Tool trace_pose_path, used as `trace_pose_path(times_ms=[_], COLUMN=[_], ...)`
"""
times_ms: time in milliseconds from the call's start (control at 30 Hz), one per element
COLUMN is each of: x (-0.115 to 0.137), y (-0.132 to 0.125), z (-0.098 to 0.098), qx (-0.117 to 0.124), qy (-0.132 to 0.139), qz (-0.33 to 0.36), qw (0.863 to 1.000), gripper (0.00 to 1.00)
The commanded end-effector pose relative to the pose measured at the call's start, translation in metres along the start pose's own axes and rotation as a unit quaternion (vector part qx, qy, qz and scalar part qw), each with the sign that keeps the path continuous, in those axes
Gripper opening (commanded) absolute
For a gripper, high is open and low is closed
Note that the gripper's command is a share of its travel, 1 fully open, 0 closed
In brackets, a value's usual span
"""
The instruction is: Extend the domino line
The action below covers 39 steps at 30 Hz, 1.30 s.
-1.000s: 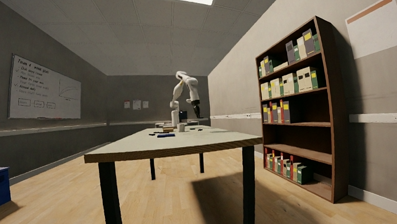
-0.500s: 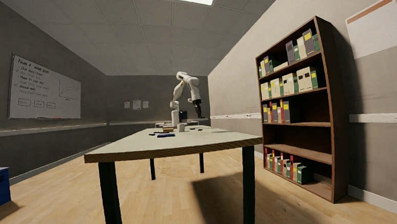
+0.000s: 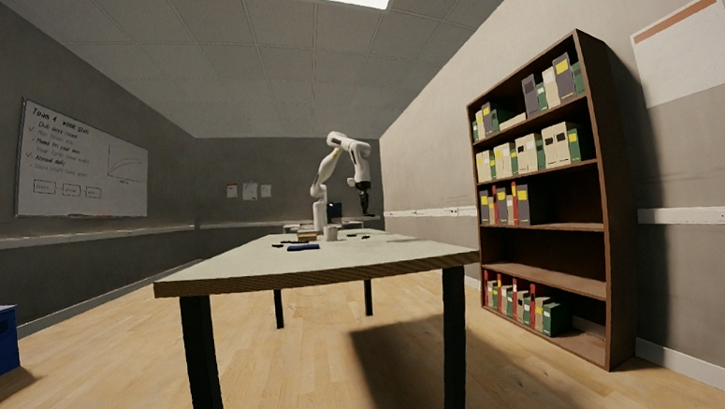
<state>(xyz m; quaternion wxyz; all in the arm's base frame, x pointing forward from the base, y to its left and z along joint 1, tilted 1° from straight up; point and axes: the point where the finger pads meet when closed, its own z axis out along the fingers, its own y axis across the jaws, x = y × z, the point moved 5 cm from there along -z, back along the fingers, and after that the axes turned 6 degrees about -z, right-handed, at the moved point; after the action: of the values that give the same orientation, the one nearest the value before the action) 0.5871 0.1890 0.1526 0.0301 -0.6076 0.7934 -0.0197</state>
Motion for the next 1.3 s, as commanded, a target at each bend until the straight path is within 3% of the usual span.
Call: trace_pose_path(times_ms=[0,133,233,467,533,567,700,867,1000,1033,1100,1267], x=[-0.002,-0.01,-0.017,-0.032,-0.032,-0.034,-0.04,-0.045,-0.045,-0.045,-0.045,-0.046], y=[0.0,0.004,0.009,0.022,0.022,0.025,0.033,0.041,0.046,0.047,0.047,0.05], z=[-0.001,-0.002,-0.001,0.008,0.008,0.01,0.017,0.024,0.03,0.031,0.031,0.034], qx=[0.012,0.044,0.072,0.138,0.138,0.154,0.193,0.234,0.257,0.261,0.261,0.275], qy=[0.023,0.083,0.138,0.273,0.273,0.305,0.383,0.463,0.507,0.516,0.516,0.544], qz=[-0.017,-0.067,-0.113,-0.228,-0.228,-0.254,-0.319,-0.386,-0.424,-0.431,-0.431,-0.455], qw=[1.0,0.993,0.981,0.924,0.924,0.905,0.845,0.763,0.705,0.693,0.693,0.649], gripper=[0.31,0.31,0.31,0.31,0.31,0.31,0.31,0.31,0.31,0.31,0.31,0.31])
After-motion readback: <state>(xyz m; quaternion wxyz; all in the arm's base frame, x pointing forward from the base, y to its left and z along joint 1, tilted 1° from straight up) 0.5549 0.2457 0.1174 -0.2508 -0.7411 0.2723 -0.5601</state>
